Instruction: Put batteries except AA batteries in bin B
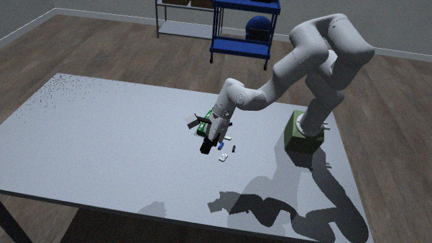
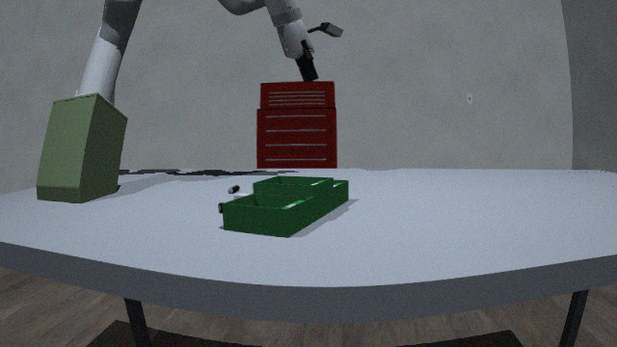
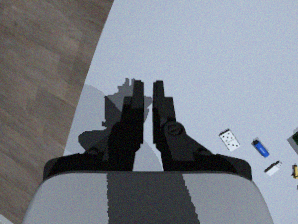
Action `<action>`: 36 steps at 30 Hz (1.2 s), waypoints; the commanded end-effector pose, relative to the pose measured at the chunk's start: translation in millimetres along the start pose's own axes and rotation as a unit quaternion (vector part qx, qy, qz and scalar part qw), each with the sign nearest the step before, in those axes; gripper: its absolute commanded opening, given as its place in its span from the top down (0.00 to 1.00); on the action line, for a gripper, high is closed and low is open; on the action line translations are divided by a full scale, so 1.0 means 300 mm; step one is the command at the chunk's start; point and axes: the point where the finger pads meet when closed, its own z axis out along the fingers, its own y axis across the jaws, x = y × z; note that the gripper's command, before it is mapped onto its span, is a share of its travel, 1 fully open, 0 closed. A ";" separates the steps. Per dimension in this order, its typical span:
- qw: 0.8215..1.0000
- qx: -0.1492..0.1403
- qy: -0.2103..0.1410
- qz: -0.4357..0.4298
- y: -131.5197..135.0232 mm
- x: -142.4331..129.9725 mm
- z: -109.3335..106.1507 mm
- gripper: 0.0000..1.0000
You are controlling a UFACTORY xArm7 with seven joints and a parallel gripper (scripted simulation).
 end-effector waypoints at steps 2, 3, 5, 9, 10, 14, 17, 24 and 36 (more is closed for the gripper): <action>1.000 -0.010 -0.008 0.009 0.072 -0.013 -0.021 0.93; 1.000 -0.010 -0.008 0.009 0.072 -0.013 -0.021 0.93; 0.999 -0.020 -0.018 0.020 0.123 -0.031 -0.034 0.93; 0.999 -0.031 -0.028 0.031 0.163 -0.046 -0.045 0.93; 0.999 -0.031 -0.028 0.031 0.188 -0.057 -0.051 0.93; 0.999 -0.031 -0.028 0.031 0.203 -0.063 -0.056 0.93; 0.997 -0.041 -0.039 0.043 0.252 -0.086 -0.070 0.93; 0.996 -0.051 -0.051 0.055 0.329 -0.127 -0.094 0.93; 0.991 -0.072 -0.075 0.081 0.448 -0.203 -0.138 0.93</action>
